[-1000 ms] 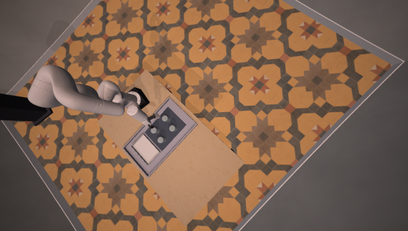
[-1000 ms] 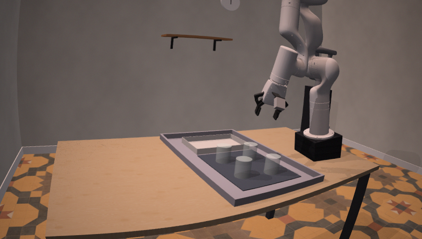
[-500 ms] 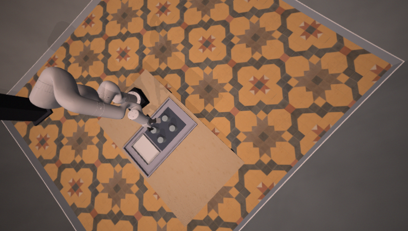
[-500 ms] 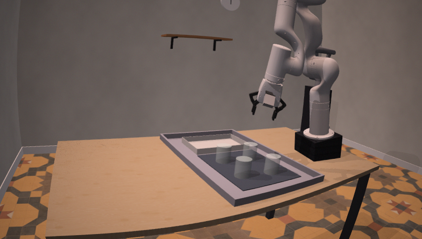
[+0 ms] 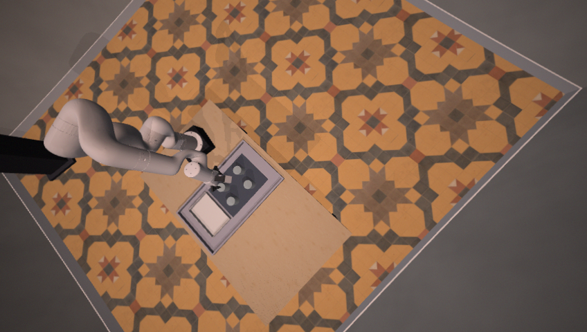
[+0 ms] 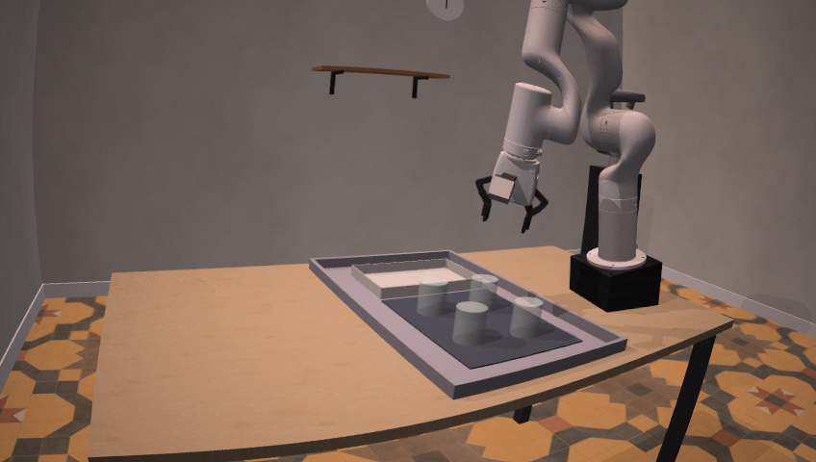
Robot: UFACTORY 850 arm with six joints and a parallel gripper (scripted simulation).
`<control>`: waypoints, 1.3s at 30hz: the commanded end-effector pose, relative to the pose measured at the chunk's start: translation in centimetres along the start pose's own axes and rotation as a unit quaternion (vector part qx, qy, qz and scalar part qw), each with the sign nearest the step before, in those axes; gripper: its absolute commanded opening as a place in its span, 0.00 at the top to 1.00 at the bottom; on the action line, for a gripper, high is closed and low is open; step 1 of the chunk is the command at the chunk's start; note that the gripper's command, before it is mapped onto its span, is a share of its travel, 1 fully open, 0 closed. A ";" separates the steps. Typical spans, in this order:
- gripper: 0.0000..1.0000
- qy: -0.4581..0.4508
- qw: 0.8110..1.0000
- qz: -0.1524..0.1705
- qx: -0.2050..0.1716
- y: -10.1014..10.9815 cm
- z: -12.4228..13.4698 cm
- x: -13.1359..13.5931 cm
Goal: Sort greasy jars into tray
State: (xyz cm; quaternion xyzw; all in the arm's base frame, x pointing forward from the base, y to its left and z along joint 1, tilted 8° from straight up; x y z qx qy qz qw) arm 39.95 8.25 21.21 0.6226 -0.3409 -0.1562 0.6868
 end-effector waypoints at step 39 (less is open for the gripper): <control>0.00 -0.305 0.949 -0.076 0.008 -0.2 -1.7 2.6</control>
Point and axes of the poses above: the point where the finger pads meet when closed, its own y axis back along the fingers, its own x axis across the jaws, z = x × y, the point moved 3 cm from there along y, back along the fingers, and after that the axes turned 4 degrees about -y, right-handed, at the moved point
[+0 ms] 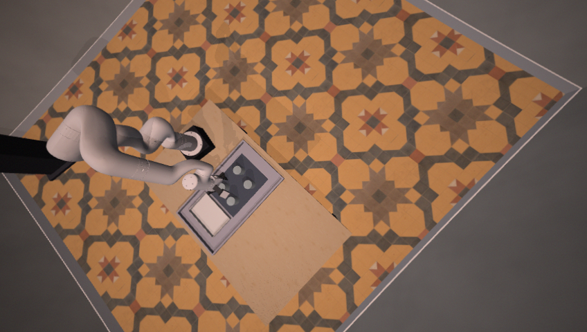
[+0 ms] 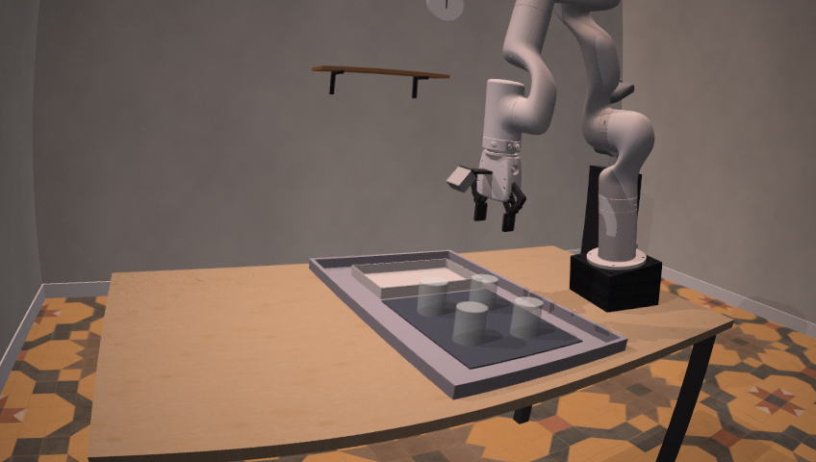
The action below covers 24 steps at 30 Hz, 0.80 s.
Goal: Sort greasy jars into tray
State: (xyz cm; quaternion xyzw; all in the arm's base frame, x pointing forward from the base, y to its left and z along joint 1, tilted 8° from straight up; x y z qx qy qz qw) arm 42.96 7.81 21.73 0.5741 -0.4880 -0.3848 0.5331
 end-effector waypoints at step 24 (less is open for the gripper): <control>1.00 -0.072 0.997 -0.022 0.001 0.0 -0.7 0.3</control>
Point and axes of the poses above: the point where the finger pads meet when closed, its own y axis back along the fingers, its own x axis across the jaws, z = x × y, the point moved 3 cm from there along y, back along the fingers, and after that the axes turned 4 degrees about -y, right-handed, at the moved point
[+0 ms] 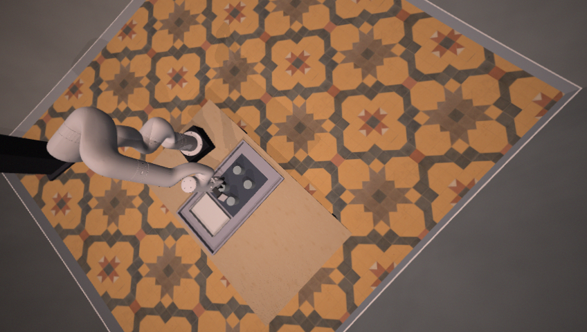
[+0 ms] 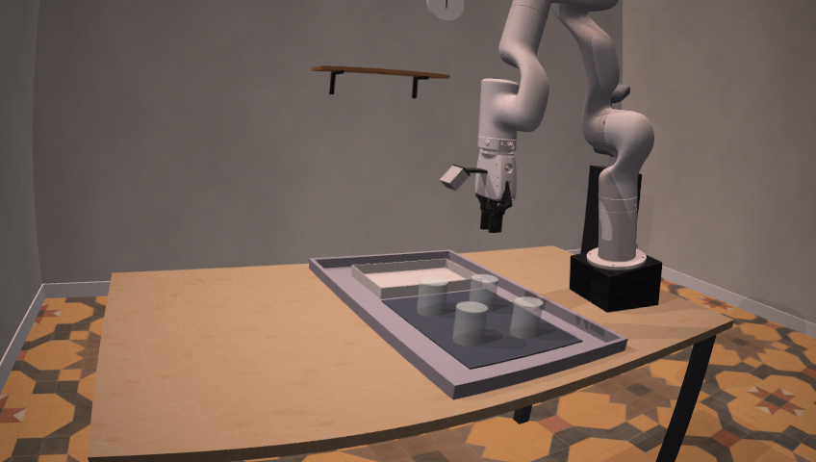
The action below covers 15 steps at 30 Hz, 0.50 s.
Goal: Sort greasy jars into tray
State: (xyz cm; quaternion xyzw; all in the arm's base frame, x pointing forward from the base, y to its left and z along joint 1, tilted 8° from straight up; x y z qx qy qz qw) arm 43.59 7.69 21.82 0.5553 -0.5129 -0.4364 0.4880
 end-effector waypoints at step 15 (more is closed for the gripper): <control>1.00 0.000 1.000 0.000 0.001 -3.1 -0.1 0.0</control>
Point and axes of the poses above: the point where the finger pads meet when closed, its own y axis back along the fingers, its own x axis across the jaws, z = x × y, the point moved 3 cm from there along y, back along the fingers, and after that the axes turned 4 degrees about -y, right-handed, at the moved point
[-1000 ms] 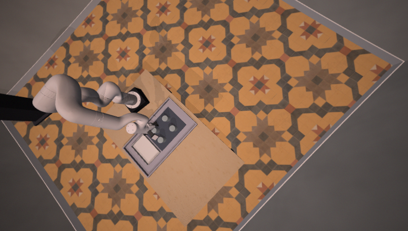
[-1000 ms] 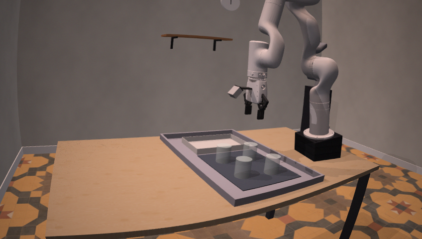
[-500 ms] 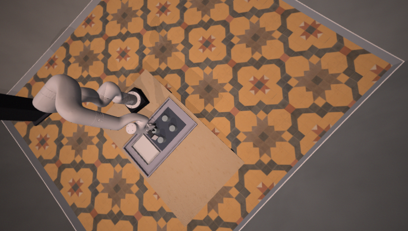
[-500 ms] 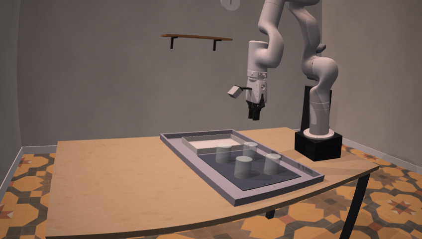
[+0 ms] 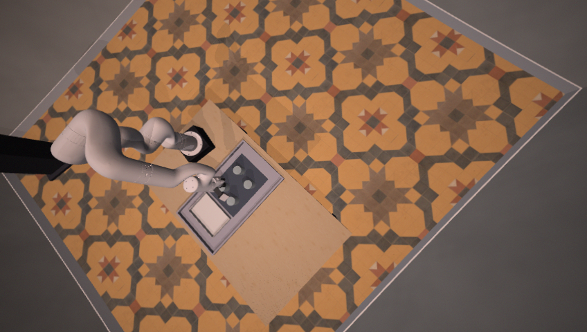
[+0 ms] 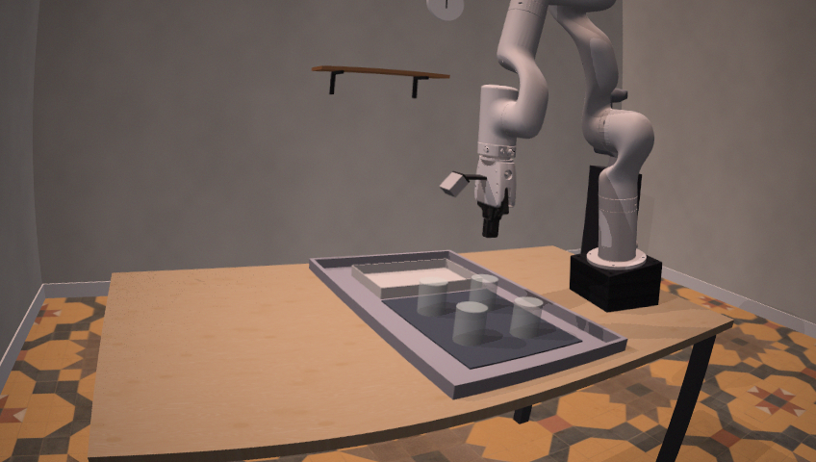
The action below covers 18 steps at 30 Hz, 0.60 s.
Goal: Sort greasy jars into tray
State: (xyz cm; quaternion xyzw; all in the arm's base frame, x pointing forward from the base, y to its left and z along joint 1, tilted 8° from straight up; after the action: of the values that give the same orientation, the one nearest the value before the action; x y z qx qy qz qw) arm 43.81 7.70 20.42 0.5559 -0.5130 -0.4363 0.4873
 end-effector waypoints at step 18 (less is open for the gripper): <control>1.00 0.000 1.000 0.000 0.000 -6.5 -1.4 7.3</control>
State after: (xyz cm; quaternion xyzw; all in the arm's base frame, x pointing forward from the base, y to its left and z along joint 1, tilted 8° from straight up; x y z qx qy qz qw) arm 46.19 2.41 14.25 0.5526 -0.5174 -0.4331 0.4892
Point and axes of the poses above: the point where the finger pads meet when closed, its own y axis back along the fingers, its own x axis across the jaws, z = x × y, the point moved 3 cm from there along y, back along the fingers, and after that the axes turned 4 degrees about -y, right-handed, at the moved point
